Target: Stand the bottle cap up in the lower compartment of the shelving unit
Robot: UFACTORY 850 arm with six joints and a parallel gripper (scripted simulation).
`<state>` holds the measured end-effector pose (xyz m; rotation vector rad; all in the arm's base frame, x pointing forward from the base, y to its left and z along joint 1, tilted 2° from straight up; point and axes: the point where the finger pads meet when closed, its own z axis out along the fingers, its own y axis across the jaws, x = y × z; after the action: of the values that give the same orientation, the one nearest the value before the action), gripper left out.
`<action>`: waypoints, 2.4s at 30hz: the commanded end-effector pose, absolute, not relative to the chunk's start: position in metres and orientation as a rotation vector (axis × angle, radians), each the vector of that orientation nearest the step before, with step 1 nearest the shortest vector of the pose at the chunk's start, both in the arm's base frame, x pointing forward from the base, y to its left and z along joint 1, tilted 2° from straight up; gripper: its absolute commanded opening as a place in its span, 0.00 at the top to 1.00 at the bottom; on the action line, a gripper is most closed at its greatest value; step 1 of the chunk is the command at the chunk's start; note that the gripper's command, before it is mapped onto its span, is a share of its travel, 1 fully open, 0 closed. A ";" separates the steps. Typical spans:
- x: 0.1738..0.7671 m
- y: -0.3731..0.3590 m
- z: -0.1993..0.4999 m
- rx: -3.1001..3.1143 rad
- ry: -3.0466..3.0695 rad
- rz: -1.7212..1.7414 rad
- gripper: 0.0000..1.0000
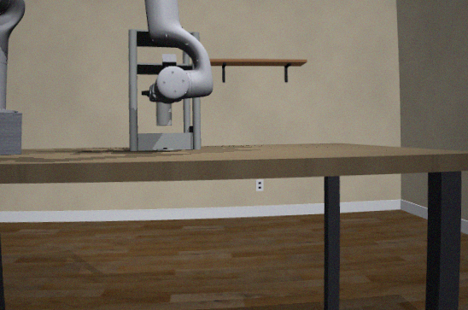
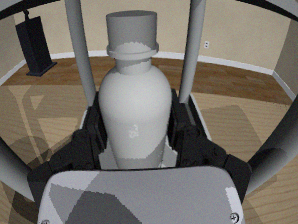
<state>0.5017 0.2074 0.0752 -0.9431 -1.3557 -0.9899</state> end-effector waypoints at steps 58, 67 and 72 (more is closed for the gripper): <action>0.502 0.212 0.054 -0.942 -1.357 -0.991 1.00; 0.502 0.212 0.051 -0.942 -1.357 -0.991 1.00; 0.502 0.212 0.051 -0.942 -1.357 -0.991 1.00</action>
<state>0.5017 0.2117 0.0503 -0.9430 -1.3558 -0.9900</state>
